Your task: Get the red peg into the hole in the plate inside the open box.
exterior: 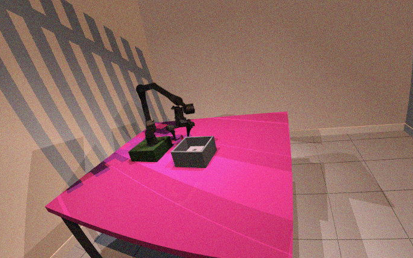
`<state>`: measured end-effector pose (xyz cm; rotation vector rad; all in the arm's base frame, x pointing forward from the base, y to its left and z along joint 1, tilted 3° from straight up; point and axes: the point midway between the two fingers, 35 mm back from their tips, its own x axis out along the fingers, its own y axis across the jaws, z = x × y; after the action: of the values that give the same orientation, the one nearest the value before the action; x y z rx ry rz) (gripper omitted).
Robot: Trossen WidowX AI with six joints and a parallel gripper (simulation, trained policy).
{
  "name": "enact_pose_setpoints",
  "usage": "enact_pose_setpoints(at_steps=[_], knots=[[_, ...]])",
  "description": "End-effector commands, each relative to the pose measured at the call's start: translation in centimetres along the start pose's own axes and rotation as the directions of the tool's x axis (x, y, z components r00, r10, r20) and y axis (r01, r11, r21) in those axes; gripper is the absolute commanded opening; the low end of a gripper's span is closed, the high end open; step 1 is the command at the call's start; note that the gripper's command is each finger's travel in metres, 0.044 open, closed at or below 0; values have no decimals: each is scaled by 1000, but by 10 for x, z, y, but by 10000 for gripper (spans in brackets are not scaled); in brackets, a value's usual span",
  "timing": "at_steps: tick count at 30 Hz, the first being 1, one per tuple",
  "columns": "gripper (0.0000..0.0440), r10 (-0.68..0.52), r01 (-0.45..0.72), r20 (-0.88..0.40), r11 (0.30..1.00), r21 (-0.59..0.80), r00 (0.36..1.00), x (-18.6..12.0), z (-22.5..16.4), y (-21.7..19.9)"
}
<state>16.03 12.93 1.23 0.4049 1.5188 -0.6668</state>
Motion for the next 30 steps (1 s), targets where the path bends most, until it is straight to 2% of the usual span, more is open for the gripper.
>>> enact_pose_setpoints(at_steps=[1, 4, 6, 19, 22, 30], knots=[[440, -1, 1, 13, 1000, 5, 1000, 15, 1, 1], [436, 4, -4, 19, 1000, 1, 1000, 25, 2, 3], [407, 2, -2, 19, 1000, -3, 1000, 31, 2, 3], [67, -71, 71, -3, 997, 0, 997, 53, 0, -1], [4, -94, 94, -7, 996, -1, 996, 55, 0, -2], [0, -70, 69, 58, 998, 4, 996, 29, 18, 8]])
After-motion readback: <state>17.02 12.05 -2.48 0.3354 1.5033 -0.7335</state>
